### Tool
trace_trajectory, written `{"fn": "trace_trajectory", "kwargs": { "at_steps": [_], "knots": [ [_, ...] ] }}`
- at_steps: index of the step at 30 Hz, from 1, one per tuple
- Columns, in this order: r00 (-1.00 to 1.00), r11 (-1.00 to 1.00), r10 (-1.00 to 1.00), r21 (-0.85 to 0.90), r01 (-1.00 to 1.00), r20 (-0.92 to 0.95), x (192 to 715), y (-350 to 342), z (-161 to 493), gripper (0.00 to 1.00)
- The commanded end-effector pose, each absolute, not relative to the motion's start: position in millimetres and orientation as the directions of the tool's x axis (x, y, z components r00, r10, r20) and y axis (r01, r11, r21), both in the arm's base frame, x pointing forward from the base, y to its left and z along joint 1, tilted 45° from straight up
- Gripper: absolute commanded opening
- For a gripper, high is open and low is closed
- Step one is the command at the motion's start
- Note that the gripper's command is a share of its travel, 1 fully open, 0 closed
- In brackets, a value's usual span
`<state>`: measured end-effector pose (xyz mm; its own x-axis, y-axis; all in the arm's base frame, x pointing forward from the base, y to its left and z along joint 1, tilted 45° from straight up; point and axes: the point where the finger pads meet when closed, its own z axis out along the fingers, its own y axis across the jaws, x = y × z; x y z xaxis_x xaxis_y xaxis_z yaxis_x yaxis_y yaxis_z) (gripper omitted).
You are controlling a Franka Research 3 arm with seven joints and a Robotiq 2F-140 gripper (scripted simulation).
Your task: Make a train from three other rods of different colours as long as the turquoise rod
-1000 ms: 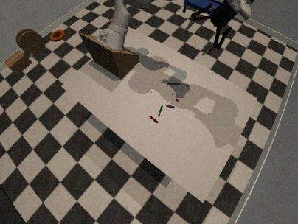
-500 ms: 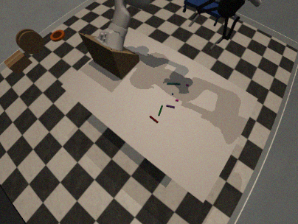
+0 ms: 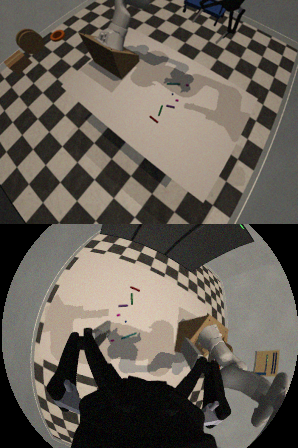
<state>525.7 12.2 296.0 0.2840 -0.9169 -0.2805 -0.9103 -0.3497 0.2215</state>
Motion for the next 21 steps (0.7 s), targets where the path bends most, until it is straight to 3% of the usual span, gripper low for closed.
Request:
{"fn": "trace_trajectory", "kwargs": {
  "at_steps": [1,15,21],
  "knots": [
    [0.432,-0.471,-0.870,0.143,-0.870,-0.237,534.1,9.4,321.2,1.00],
    [0.653,-0.655,-0.755,0.024,-0.755,-0.061,551.2,2.0,398.1,1.00],
    [0.734,-0.735,-0.677,-0.008,-0.678,-0.048,558.7,8.0,400.0,1.00]
  ]
}}
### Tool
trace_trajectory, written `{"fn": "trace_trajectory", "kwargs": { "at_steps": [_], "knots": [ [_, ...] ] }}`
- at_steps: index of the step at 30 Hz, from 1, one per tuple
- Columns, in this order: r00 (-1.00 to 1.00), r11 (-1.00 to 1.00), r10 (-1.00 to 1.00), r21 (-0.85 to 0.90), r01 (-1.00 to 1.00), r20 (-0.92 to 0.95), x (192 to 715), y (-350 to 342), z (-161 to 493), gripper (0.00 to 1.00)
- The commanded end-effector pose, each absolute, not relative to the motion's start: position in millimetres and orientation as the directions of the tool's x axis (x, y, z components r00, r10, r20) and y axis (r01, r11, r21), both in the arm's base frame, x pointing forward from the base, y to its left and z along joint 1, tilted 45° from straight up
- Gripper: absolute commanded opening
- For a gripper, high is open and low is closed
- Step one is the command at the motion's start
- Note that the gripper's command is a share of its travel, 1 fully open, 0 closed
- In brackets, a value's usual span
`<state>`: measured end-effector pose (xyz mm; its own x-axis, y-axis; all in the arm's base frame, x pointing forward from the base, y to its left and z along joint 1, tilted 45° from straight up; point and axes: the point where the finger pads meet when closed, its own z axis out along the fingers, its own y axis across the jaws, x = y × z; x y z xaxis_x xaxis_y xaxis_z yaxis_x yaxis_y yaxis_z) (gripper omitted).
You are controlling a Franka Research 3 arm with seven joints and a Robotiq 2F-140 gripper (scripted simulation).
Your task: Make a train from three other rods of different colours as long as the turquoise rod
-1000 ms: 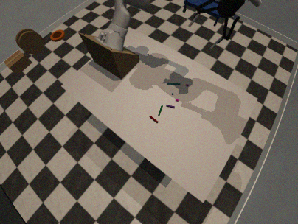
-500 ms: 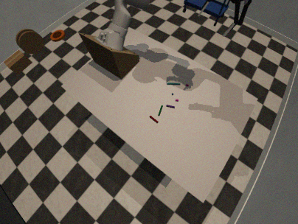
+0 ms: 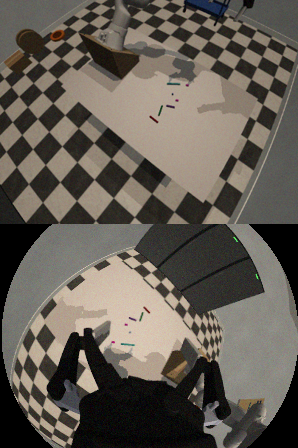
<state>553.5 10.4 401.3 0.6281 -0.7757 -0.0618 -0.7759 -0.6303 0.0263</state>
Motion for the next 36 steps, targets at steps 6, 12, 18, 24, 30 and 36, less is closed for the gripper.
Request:
{"fn": "trace_trajectory", "kwargs": {
  "at_steps": [6,12,18,24,30,36],
  "knots": [
    [0.809,-0.809,-0.580,-0.048,-0.586,-0.099,567.7,22.7,367.7,1.00],
    [0.868,-0.865,-0.469,-0.111,-0.489,-0.166,575.0,40.1,322.0,1.00],
    [0.906,-0.896,-0.365,-0.183,-0.404,-0.213,579.0,55.1,279.9,1.00],
    [0.937,-0.908,-0.248,-0.278,-0.313,-0.245,580.8,70.9,230.6,1.00],
    [0.956,-0.897,-0.147,-0.373,-0.237,-0.254,579.3,84.2,183.0,1.00],
    [0.968,-0.871,-0.063,-0.461,-0.172,-0.243,574.6,94.9,136.2,1.00]
  ]
}}
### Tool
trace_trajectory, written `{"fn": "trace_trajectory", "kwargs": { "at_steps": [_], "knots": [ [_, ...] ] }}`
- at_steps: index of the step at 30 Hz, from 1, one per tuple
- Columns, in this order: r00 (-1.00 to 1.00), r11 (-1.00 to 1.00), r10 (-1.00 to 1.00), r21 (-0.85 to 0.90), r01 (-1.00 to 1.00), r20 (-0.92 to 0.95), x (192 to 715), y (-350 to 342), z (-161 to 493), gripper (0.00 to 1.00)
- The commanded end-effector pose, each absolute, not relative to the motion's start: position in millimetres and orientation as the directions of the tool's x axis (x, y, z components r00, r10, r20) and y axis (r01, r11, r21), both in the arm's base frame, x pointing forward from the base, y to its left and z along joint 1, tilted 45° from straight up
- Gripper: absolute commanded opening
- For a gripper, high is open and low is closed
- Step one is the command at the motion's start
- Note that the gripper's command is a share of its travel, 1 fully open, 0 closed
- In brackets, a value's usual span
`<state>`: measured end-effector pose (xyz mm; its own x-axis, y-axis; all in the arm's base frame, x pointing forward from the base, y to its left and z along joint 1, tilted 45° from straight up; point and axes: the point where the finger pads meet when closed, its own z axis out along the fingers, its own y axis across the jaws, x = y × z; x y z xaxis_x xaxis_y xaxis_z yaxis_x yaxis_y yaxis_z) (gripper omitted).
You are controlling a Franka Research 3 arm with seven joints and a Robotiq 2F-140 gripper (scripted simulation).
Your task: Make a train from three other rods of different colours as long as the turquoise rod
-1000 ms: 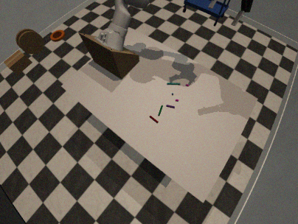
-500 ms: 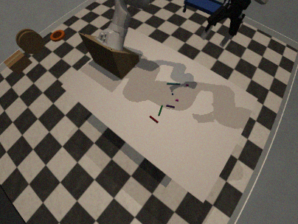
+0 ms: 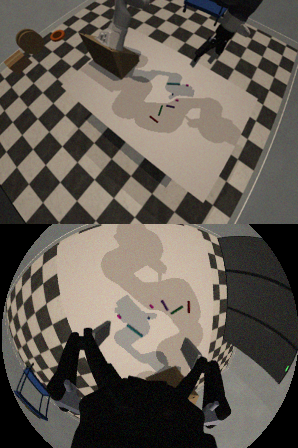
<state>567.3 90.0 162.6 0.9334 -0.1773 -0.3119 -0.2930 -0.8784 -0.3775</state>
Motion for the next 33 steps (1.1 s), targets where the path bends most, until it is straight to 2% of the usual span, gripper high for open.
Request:
{"fn": "trace_trajectory", "kwargs": {
  "at_steps": [1,12,14,16,27,33],
  "knots": [
    [0.970,-0.864,-0.048,-0.478,-0.160,-0.238,573.3,96.7,126.7,1.00],
    [0.985,-0.784,0.059,-0.618,-0.056,-0.165,550.3,109.1,29.3,1.00],
    [0.985,-0.784,0.059,-0.618,-0.056,-0.165,550.3,109.1,29.3,1.00],
    [0.988,-0.757,0.080,-0.653,-0.025,-0.131,537.0,110.6,-6.5,1.00],
    [0.993,-0.708,0.110,-0.704,0.056,-0.031,472.4,106.4,-116.7,1.00],
    [0.993,-0.706,0.113,-0.705,0.069,-0.016,455.6,104.4,-136.7,1.00]
  ]
}}
